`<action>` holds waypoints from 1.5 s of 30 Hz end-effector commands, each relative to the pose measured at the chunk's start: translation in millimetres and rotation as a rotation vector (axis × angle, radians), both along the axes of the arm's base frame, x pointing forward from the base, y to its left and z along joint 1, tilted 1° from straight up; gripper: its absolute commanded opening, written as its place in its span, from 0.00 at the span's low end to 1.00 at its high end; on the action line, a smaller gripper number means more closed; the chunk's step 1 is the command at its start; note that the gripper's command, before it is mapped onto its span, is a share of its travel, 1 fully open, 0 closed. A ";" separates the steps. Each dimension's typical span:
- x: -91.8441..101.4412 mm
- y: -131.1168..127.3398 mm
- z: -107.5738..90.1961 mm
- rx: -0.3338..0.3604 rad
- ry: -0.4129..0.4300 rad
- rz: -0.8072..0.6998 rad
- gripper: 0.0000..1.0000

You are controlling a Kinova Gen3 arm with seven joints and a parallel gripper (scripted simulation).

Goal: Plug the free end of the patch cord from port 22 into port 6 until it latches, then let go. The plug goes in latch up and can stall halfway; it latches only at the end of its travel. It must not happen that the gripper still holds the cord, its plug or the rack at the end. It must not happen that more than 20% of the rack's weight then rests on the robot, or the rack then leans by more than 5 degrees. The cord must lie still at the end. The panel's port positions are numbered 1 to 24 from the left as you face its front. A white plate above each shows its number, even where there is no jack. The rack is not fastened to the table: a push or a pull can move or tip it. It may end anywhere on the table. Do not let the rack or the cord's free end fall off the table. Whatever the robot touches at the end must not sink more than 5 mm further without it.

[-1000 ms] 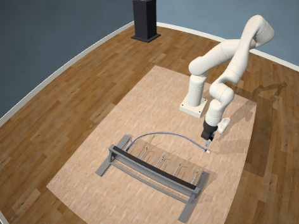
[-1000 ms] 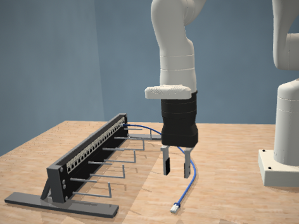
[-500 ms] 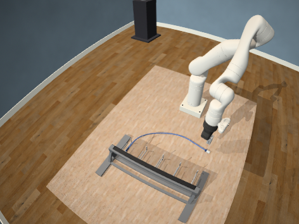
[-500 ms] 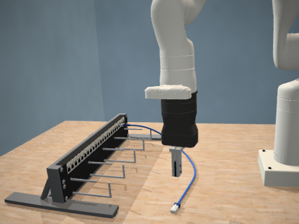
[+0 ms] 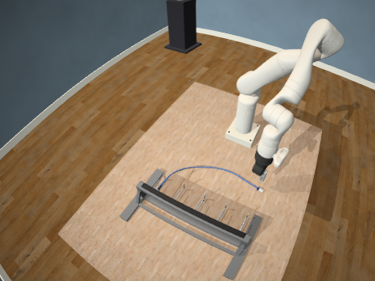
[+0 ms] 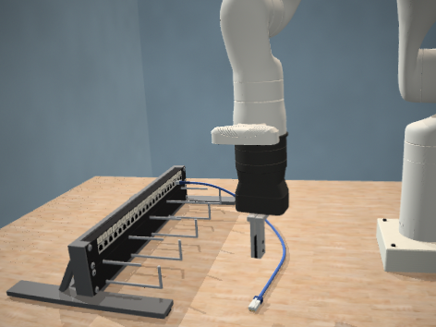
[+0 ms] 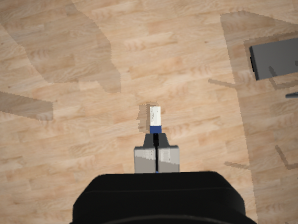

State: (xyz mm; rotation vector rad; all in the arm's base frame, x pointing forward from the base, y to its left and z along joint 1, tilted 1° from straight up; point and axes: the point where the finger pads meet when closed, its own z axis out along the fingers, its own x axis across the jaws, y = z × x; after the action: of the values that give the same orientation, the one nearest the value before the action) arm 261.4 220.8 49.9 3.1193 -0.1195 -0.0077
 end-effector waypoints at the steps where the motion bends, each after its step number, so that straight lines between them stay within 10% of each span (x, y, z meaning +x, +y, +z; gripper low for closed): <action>1: 0.3 0.2 0.4 0.001 -0.001 0.000 0.00; 18: 8.2 -4.9 10.6 -0.022 -0.052 0.158 0.00; 45: 79.9 -26.7 89.6 -0.280 -0.362 1.153 0.00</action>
State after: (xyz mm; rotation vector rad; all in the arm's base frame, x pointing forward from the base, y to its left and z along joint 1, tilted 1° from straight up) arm 344.5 183.1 134.6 2.4275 1.4210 0.4877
